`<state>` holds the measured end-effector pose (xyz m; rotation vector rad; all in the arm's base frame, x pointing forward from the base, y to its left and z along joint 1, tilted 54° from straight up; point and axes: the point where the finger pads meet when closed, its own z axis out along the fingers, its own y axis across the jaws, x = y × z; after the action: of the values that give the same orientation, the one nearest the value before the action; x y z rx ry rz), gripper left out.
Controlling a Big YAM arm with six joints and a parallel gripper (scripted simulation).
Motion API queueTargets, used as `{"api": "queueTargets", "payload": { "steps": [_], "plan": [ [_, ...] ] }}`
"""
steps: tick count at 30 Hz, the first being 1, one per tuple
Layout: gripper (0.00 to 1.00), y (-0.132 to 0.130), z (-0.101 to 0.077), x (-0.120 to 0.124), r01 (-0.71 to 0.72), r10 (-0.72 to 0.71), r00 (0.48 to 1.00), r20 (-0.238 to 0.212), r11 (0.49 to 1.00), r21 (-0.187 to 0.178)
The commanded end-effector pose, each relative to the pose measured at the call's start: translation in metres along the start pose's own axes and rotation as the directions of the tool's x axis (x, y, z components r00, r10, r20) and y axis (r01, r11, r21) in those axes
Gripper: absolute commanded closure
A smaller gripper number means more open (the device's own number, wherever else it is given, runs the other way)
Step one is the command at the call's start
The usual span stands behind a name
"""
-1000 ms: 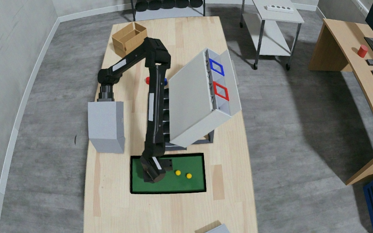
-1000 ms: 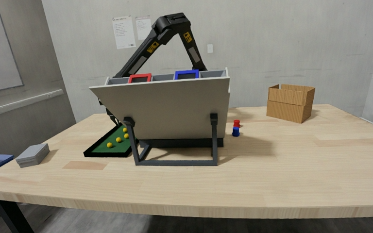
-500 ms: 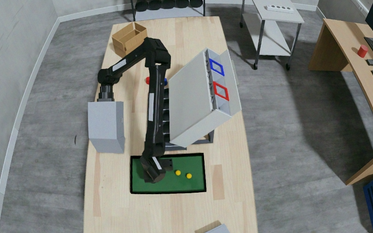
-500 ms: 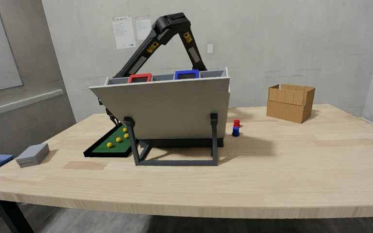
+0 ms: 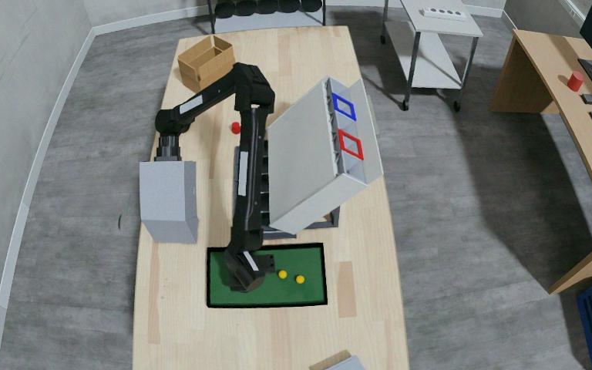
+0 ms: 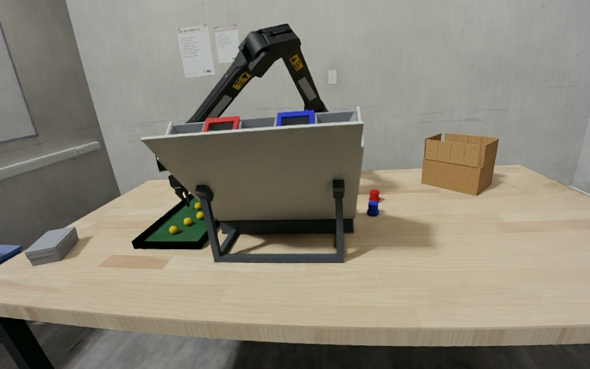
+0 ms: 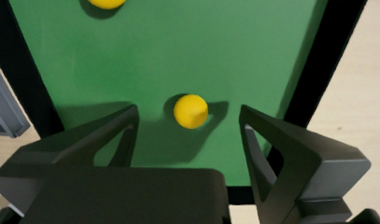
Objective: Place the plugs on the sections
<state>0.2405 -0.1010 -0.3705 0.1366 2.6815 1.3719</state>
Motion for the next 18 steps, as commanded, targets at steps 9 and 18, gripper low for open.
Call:
{"api": "queueTargets", "payload": {
  "steps": [9, 18],
  "plan": [
    [0.2, -0.0075, 0.006, -0.0067, 0.011, -0.011, 1.0, 0.023, 1.0, 0.022],
    [0.2, -0.0067, 0.0087, -0.0055, 0.015, -0.016, 0.999, 0.03, 1.0, 0.025]
  ]
}}
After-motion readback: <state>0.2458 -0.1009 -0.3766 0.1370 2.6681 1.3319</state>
